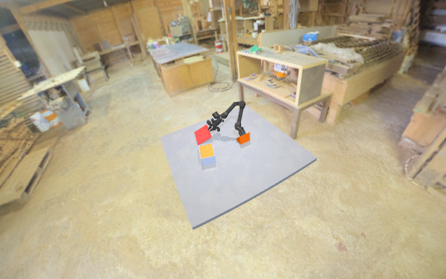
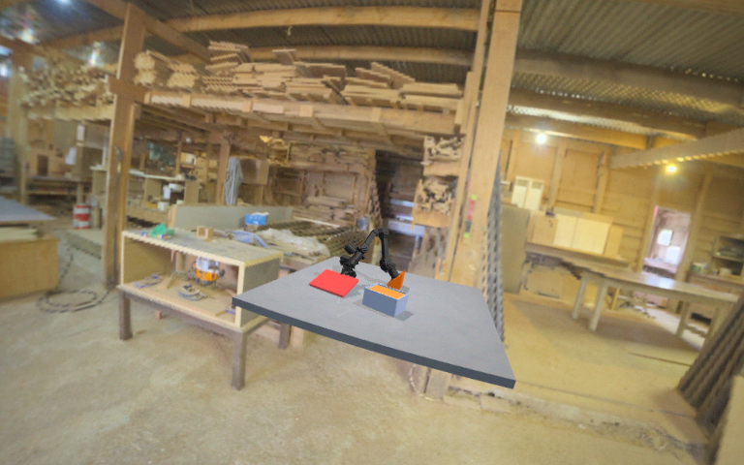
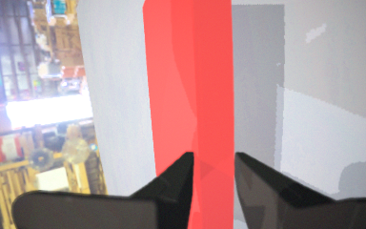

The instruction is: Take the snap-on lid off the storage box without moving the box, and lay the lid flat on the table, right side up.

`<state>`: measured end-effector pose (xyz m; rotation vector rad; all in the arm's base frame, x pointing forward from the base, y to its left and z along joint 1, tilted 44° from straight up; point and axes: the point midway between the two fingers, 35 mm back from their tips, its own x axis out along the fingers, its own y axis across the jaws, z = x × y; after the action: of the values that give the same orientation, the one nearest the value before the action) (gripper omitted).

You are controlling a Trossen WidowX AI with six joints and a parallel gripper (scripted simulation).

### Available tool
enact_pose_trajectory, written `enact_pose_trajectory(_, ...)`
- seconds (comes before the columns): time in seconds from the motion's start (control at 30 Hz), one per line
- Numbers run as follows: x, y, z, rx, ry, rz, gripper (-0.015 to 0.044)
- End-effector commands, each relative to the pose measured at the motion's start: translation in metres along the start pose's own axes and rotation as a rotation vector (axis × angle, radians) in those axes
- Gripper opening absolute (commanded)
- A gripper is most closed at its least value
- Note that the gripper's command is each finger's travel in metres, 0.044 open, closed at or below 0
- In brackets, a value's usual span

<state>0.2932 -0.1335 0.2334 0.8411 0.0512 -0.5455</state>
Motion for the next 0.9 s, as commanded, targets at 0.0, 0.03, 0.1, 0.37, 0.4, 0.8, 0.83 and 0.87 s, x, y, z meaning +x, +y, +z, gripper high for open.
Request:
enact_pose_trajectory(0.0,0.005,-0.010,-0.005,-0.003,0.012,-0.023,0.0000)
enact_pose_trajectory(0.03,0.005,-0.011,-0.005,-0.003,0.012,-0.023,0.0000)
enact_pose_trajectory(0.1,0.002,-0.002,0.000,-0.001,0.003,-0.006,0.0026)
enact_pose_trajectory(0.37,0.001,-0.001,0.001,-0.003,0.012,-0.022,0.0236)
enact_pose_trajectory(0.4,0.001,-0.001,0.001,-0.003,0.012,-0.022,0.0262)
enact_pose_trajectory(0.8,-0.013,-0.015,-0.001,-0.004,0.013,-0.023,0.0440)
enact_pose_trajectory(0.83,-0.015,-0.016,-0.001,-0.004,0.013,-0.023,0.0440)
enact_pose_trajectory(0.87,-0.017,-0.017,-0.001,-0.004,0.013,-0.023,0.0440)
